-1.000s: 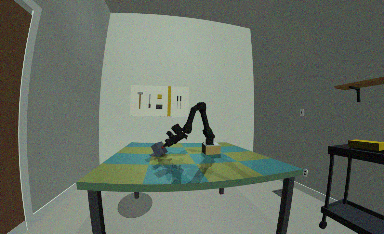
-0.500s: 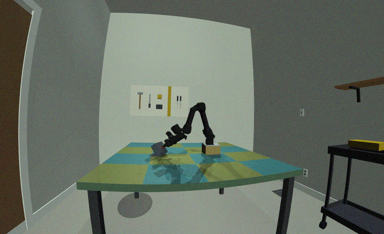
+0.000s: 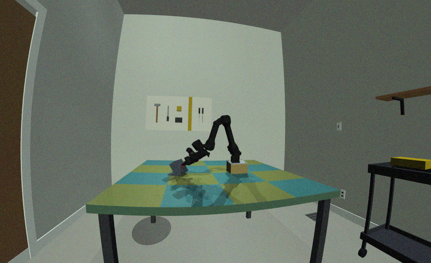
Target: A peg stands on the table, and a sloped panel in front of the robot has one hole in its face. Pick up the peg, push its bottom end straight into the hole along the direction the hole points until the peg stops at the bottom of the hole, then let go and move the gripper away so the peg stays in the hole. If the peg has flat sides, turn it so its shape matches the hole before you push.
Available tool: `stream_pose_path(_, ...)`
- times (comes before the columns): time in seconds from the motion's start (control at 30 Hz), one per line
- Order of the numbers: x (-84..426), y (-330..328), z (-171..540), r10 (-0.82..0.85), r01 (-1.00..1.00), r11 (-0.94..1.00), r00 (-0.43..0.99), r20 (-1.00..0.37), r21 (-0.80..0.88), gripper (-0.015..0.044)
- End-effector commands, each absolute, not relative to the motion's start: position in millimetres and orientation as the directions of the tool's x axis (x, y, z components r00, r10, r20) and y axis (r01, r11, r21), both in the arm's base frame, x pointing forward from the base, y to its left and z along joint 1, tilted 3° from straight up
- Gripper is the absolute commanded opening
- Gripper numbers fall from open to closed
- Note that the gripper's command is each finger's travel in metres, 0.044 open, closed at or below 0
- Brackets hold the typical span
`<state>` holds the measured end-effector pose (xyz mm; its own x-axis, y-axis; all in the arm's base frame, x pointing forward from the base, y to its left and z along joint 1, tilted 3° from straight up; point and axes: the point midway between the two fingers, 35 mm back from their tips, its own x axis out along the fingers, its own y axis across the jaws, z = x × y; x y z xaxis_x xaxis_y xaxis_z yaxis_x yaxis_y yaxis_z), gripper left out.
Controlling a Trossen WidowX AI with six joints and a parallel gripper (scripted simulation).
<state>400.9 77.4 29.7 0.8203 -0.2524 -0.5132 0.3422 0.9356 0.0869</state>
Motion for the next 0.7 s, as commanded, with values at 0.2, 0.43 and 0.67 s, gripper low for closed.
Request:
stream_pose_path(0.2, 399, 78, 31, -0.253, 0.343, 0.935, 0.820, -0.514, 0.086, 0.0420)
stream_pose_path(0.43, 393, 81, 36, -0.253, 0.343, 0.936, 0.819, -0.516, 0.086, 0.0440)
stream_pose_path(0.67, 386, 85, 41, -0.252, 0.343, 0.936, 0.818, -0.518, 0.086, 0.0440)
